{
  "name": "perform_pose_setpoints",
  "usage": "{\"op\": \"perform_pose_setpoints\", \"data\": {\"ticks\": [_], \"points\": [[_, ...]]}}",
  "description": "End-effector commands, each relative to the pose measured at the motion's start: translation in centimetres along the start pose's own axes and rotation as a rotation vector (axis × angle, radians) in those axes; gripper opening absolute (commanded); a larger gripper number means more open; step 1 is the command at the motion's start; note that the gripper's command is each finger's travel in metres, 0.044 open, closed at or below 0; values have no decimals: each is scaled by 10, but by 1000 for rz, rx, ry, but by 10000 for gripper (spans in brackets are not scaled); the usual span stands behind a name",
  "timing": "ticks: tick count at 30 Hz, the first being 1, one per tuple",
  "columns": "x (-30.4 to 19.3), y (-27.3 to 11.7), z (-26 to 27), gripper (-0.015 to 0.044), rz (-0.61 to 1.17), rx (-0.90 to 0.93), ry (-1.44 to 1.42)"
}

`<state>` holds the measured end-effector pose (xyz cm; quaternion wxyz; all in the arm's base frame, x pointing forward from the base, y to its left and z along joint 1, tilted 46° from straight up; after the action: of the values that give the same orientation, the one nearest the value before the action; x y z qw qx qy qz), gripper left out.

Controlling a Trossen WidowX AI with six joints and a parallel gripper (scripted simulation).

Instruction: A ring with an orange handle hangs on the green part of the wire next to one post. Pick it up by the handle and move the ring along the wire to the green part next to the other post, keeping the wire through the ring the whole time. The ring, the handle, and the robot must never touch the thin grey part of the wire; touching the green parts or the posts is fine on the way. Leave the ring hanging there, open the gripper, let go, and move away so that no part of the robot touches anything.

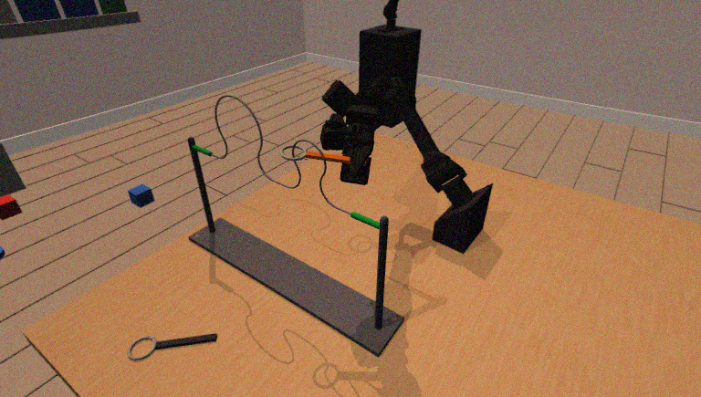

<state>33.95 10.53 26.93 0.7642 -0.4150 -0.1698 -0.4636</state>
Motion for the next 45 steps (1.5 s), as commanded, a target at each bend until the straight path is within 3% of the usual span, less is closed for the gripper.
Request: {"op": "perform_pose_setpoints", "data": {"ticks": [1,45], "points": [[2,1,-5,-150,-20,-55,-103],[33,-8,-52,-150,-181,-563,-1029]]}}
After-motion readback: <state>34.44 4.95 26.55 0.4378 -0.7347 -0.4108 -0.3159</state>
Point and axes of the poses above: the point midway between the two fingers, 35 mm back from their tips, its own y axis out along the fingers, its own z axis across the jaws, x = y × z, the point moved 3 cm from there along -y, back along the fingers, and after that the axes turned 5 degrees about y, right-handed, at the moved point
